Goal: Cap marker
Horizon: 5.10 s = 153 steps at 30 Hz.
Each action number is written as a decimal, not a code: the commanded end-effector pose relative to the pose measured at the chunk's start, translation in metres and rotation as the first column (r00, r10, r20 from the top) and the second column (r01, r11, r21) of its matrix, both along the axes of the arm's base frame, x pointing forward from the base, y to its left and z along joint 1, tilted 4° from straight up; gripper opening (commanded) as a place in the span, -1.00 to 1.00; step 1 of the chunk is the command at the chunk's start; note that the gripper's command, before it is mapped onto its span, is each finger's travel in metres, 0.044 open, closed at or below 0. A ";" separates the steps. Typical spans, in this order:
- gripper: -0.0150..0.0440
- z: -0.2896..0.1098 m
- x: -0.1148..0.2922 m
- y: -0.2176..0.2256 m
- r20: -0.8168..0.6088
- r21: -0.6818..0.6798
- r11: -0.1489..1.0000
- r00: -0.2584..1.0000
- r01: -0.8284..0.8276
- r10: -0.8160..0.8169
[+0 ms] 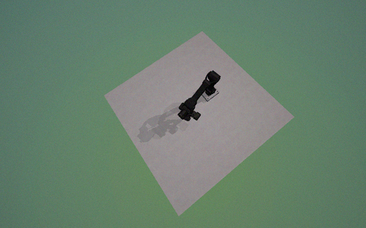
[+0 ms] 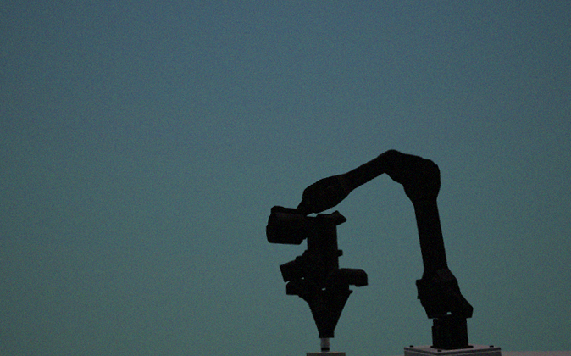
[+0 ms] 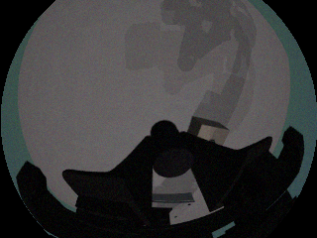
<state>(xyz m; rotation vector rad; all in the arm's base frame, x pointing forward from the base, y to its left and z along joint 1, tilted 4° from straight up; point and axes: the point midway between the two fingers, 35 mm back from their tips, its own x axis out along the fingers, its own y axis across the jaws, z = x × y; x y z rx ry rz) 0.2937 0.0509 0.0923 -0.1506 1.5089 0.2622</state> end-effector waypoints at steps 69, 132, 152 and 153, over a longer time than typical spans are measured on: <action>-0.49 -0.018 -0.026 -0.087 0.004 -0.009 1.000 1.000 0.000 0.000; -0.49 0.046 -0.029 -0.091 -0.019 0.001 0.954 0.954 0.299 -0.299; -0.49 0.018 -0.028 -0.090 -0.019 0.001 0.954 0.954 0.299 -0.299; -0.49 0.016 -0.028 -0.090 -0.019 0.001 0.954 0.954 0.299 -0.299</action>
